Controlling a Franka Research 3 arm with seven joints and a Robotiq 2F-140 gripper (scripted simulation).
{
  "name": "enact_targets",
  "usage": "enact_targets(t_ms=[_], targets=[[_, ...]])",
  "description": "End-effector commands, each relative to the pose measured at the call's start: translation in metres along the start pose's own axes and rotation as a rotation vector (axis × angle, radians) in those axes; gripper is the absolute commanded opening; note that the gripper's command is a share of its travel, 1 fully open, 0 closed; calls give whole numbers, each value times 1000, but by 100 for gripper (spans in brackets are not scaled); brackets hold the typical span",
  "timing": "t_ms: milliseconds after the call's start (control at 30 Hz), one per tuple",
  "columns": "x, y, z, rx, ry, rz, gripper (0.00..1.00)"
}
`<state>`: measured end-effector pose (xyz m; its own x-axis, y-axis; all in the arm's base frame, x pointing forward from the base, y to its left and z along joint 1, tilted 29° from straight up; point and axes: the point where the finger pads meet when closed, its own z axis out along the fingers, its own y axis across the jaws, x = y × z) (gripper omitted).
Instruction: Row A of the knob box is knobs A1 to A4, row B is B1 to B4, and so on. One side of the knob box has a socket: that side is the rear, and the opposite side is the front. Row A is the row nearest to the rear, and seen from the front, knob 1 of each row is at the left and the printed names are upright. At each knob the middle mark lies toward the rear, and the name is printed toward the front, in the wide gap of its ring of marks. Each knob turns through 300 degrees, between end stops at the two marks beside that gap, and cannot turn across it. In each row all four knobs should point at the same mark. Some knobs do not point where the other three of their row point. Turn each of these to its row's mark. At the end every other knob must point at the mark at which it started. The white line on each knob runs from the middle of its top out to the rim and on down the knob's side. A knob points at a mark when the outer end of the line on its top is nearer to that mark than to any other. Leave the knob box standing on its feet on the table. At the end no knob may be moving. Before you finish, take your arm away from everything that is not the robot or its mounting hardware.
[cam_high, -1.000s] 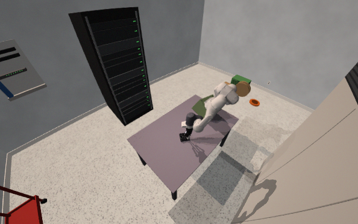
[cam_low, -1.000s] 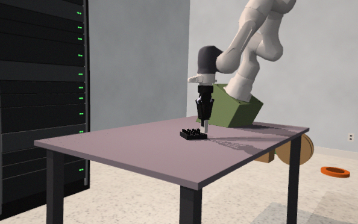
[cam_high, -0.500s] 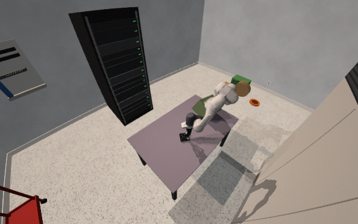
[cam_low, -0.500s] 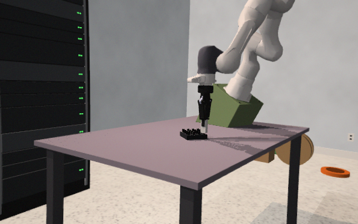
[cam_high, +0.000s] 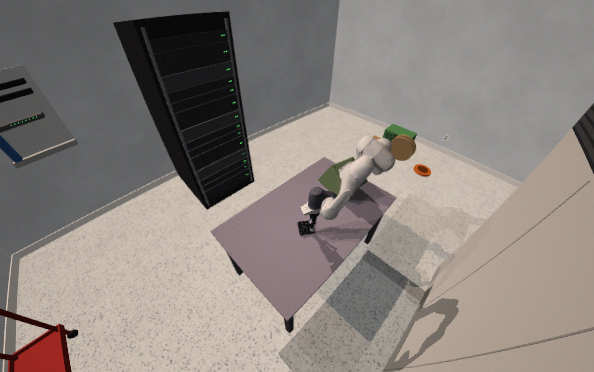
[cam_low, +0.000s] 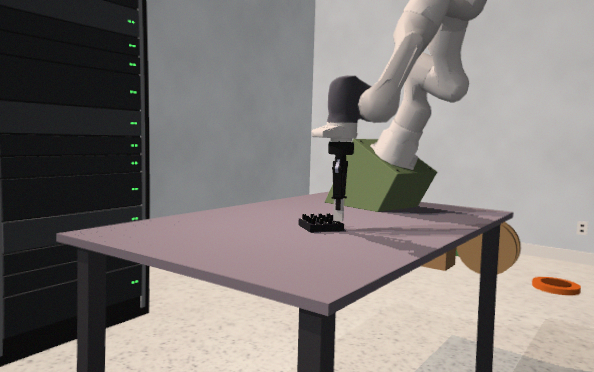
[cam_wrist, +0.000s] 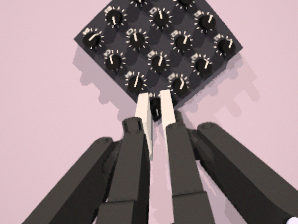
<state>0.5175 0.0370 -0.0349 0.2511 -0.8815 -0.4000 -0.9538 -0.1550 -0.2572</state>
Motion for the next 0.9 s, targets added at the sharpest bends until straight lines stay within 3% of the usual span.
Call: enact_targets(t_ms=[0,867], targets=[[0,1,1,14,-1,-156,5],[0,1,1,14,2,-510,5]])
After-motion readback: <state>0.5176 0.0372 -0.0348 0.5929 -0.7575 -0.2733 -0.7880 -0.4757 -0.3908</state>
